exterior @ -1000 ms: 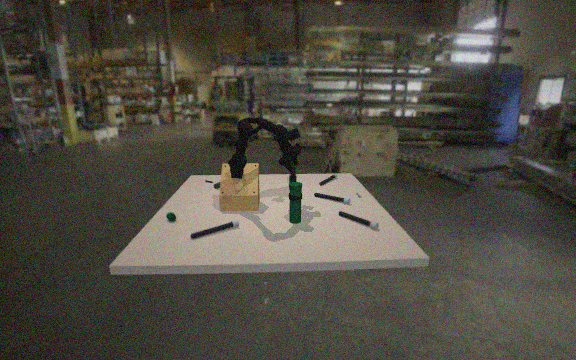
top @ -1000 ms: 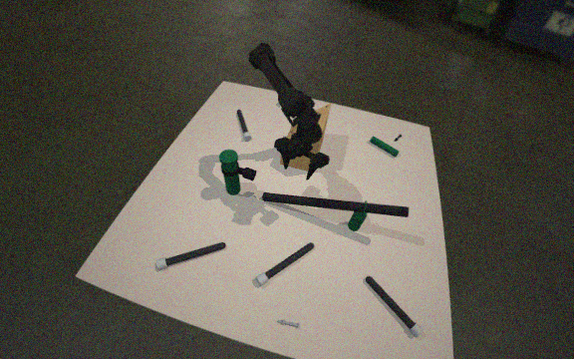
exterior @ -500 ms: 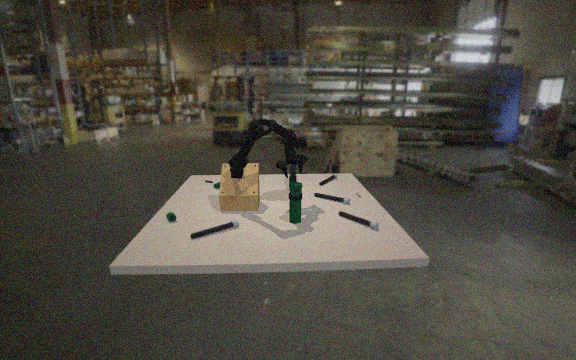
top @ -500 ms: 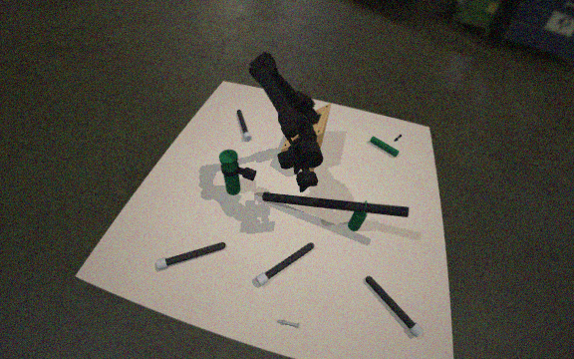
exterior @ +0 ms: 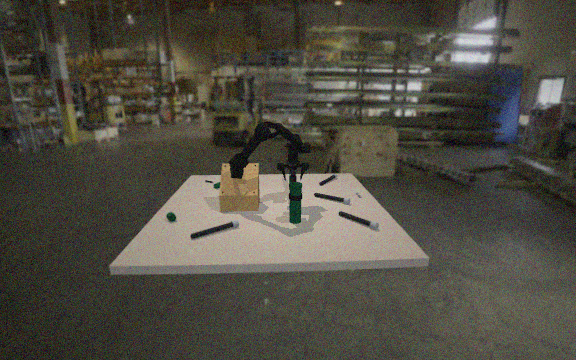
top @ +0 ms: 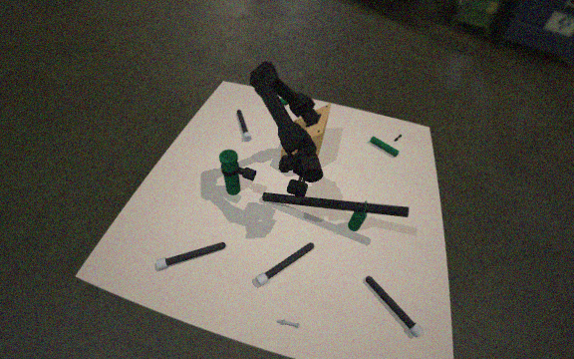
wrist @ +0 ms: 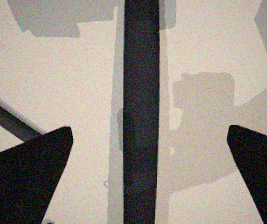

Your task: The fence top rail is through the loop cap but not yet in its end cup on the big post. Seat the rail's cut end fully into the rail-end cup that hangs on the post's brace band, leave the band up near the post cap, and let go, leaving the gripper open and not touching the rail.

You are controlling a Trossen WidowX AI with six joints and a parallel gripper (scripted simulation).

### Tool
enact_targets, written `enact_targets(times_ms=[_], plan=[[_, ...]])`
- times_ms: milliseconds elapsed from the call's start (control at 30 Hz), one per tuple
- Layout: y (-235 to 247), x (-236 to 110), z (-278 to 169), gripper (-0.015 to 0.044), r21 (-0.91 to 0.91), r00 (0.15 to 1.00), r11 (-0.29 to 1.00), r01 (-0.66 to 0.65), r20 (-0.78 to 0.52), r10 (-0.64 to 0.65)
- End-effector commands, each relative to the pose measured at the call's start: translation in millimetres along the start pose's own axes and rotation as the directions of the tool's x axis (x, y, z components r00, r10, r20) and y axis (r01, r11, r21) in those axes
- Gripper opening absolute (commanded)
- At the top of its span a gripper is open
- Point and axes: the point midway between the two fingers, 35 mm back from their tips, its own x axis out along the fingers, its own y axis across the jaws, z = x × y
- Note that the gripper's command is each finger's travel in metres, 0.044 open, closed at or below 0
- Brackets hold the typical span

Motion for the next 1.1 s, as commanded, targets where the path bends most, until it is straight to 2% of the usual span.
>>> enact_targets(times_ms=[0, 167, 1067], plan=[[0.9, 3.3, -0.6, 0.0440, 0.021, 1.000, 1.000, 0.006, -0.003, -0.006], [0.4, 35.7, -0.3, 0.0440, 0.021, 1.000, 1.000, 0.006, -0.002, -0.006], [1.1, 74.5, -0.5, 0.0440, 0.020, 1.000, 1.000, 0.006, -0.002, -0.006]])
